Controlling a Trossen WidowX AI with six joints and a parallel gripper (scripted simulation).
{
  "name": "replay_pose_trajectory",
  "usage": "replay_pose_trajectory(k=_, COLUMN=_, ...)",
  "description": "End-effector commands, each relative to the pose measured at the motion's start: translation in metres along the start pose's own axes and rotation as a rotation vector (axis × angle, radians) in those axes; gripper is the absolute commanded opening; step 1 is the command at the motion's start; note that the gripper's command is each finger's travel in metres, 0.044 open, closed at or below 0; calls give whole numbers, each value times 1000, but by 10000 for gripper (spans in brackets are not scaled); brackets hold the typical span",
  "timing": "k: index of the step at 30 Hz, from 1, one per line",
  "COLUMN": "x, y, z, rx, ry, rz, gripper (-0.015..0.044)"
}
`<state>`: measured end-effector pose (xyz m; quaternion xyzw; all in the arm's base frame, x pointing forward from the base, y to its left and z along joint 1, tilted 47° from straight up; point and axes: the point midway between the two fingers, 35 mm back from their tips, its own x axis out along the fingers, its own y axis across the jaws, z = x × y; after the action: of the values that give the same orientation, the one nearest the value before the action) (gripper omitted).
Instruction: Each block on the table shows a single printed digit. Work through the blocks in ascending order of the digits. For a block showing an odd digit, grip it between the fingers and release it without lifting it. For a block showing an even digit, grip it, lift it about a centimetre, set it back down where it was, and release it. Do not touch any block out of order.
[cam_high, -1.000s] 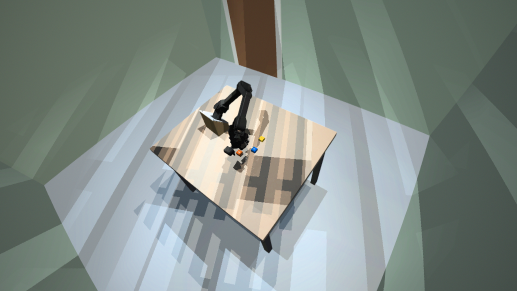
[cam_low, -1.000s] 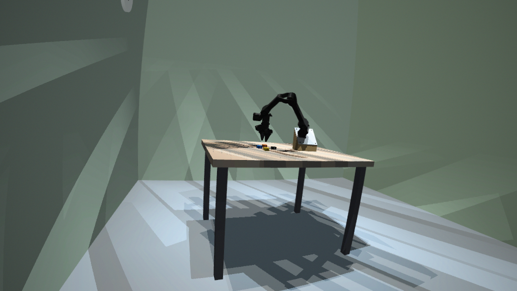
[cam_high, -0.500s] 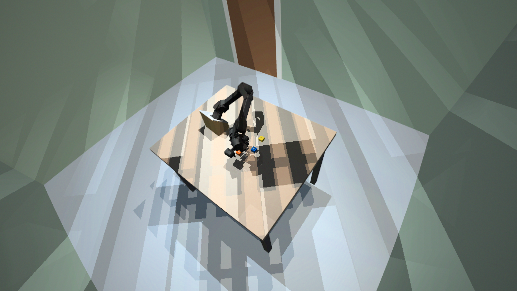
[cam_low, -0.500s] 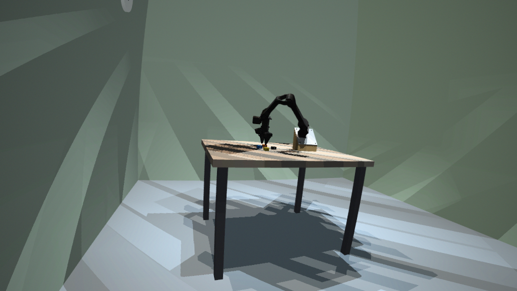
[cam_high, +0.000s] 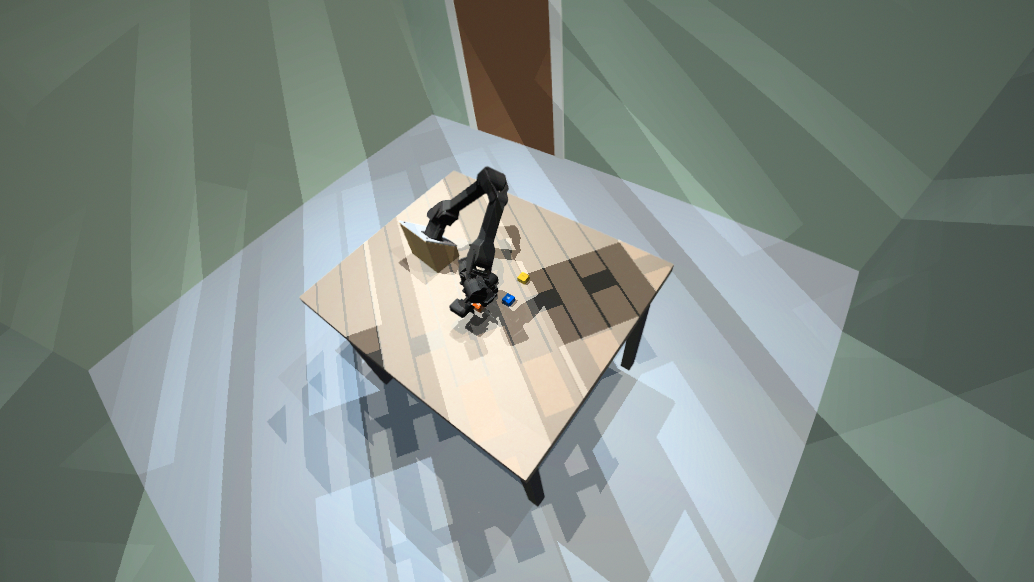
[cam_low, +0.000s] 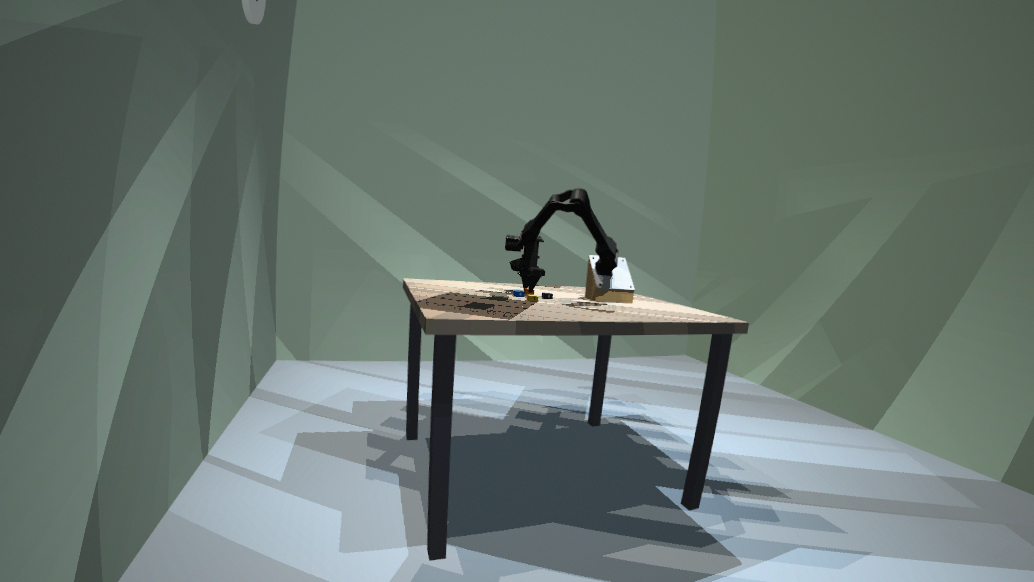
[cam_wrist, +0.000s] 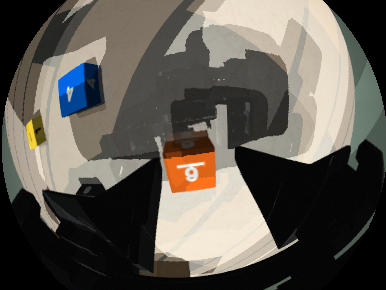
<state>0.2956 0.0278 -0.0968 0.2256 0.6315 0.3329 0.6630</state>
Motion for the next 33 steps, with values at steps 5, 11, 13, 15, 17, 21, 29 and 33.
replay_pose_trajectory(k=5, x=0, y=0, z=0, rx=4, ry=-3, rz=3, gripper=120)
replay_pose_trajectory(k=11, x=0, y=0, z=0, rx=4, ry=-3, rz=3, gripper=120)
replay_pose_trajectory(k=13, x=0, y=0, z=0, rx=4, ry=-3, rz=3, gripper=120)
replay_pose_trajectory(k=15, x=0, y=0, z=0, rx=4, ry=-3, rz=3, gripper=120)
replay_pose_trajectory(k=17, x=0, y=0, z=0, rx=3, ry=-2, rz=3, gripper=120)
replay_pose_trajectory(k=21, x=-4, y=0, z=0, rx=-2, ry=2, rz=-2, gripper=120)
replay_pose_trajectory(k=29, x=-15, y=0, z=0, rx=4, ry=-3, rz=3, gripper=120)
replay_pose_trajectory(k=33, x=-15, y=0, z=0, rx=4, ry=-3, rz=3, gripper=120)
